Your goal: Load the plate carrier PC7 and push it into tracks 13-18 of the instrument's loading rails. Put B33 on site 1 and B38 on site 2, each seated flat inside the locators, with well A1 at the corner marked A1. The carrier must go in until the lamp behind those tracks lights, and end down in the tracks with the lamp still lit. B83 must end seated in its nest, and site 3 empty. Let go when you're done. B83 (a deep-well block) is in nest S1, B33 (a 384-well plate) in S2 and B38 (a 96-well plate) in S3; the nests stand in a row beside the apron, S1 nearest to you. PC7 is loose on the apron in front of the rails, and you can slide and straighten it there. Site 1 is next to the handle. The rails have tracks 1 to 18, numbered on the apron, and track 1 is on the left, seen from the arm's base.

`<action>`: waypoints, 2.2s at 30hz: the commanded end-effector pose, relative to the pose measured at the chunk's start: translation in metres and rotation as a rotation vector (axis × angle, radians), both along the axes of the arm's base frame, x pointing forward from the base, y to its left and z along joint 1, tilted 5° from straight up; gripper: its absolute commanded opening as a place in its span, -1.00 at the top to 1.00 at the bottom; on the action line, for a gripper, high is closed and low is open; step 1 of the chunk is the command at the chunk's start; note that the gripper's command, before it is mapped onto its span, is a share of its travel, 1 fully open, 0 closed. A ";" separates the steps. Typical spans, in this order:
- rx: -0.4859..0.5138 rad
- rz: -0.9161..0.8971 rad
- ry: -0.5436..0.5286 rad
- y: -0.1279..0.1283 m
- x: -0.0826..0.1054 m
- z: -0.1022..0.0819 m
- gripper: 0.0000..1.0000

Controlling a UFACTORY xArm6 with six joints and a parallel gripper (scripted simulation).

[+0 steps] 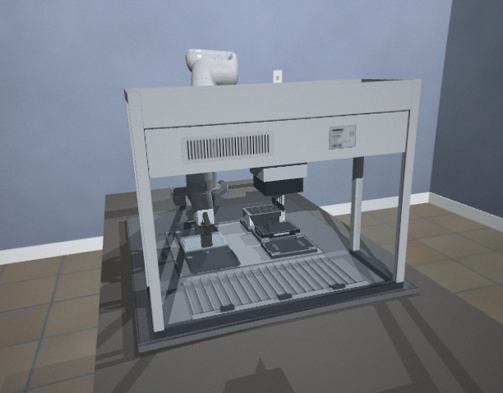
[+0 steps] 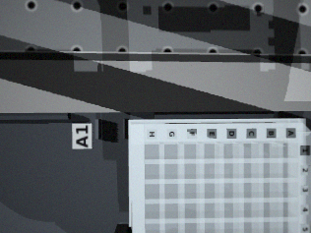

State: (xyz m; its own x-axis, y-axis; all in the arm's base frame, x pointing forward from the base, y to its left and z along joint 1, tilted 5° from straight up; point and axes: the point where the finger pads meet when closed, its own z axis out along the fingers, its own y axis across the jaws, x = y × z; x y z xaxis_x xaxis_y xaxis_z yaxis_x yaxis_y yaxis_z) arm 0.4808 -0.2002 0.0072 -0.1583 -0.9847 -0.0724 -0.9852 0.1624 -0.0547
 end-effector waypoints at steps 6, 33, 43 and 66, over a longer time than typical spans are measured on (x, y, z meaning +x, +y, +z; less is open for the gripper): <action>-0.002 0.000 -0.005 -0.001 0.002 -0.003 1.00; -0.002 0.000 -0.005 -0.001 0.002 -0.003 -1.00; -0.002 0.000 -0.005 -0.001 0.002 -0.003 -1.00; -0.002 0.000 -0.005 -0.001 0.001 0.010 -1.00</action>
